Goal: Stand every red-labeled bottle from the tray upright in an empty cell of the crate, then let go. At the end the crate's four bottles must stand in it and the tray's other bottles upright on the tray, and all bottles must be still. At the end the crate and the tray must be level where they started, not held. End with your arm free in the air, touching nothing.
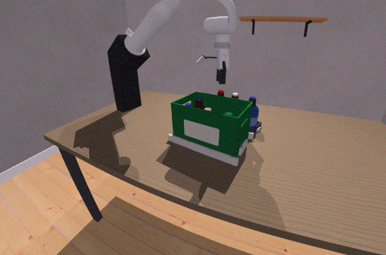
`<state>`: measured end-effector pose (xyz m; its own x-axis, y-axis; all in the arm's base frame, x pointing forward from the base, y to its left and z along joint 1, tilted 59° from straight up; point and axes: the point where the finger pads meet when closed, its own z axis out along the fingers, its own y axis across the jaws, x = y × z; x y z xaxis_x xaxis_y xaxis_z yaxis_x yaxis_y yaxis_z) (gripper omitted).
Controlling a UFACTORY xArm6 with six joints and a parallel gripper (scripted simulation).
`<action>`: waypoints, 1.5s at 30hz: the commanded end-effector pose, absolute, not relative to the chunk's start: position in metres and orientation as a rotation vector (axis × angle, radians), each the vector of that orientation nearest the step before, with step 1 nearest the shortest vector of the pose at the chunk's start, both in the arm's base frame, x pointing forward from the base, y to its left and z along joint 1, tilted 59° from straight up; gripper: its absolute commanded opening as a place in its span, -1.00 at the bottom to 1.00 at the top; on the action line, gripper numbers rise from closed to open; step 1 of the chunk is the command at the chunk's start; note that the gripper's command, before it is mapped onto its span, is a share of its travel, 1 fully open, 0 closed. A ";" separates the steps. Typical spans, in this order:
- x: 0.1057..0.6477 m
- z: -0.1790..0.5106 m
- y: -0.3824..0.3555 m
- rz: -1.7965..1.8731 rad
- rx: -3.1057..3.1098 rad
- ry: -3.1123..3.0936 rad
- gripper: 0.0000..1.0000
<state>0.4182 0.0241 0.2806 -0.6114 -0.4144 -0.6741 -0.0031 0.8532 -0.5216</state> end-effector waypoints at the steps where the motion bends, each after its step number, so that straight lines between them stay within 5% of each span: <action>1: 0.424 0.278 0.023 -0.606 -0.302 2.159 0.30; 45: 0.438 0.269 0.018 -0.606 -0.302 2.159 0.30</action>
